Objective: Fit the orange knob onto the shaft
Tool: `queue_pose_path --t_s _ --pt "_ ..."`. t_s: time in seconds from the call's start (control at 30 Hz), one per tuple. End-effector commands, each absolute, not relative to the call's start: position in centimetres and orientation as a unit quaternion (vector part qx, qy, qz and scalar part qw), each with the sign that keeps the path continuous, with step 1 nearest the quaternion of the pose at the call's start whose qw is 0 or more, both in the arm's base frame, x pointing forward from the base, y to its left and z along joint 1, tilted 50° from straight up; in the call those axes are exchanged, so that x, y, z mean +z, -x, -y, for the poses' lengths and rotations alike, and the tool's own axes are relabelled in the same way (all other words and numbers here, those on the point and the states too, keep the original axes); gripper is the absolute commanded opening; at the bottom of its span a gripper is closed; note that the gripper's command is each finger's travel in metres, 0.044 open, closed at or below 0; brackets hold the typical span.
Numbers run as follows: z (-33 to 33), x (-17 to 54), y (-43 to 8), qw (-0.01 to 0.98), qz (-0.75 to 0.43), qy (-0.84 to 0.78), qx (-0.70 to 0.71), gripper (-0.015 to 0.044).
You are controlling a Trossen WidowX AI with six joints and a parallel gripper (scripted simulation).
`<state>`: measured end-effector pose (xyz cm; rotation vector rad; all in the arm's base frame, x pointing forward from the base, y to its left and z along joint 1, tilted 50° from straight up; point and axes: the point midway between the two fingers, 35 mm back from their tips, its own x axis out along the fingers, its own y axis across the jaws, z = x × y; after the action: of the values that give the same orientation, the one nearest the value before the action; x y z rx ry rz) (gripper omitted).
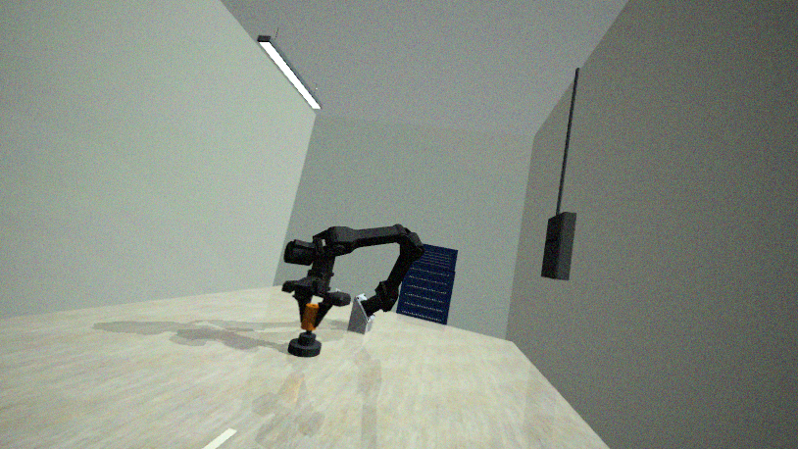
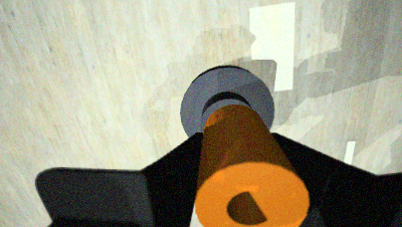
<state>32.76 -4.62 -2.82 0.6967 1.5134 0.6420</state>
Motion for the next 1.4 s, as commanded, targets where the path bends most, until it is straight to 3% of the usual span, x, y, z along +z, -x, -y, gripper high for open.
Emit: queue_pose_path --t_s 0.0,1.37 --pt "4.62 -2.85 -32.94 0.629 -0.658 -0.306 0.280 0.0000" --pt "5.15 -2.53 -32.59 0.657 -0.625 -0.238 0.347 0.0000"
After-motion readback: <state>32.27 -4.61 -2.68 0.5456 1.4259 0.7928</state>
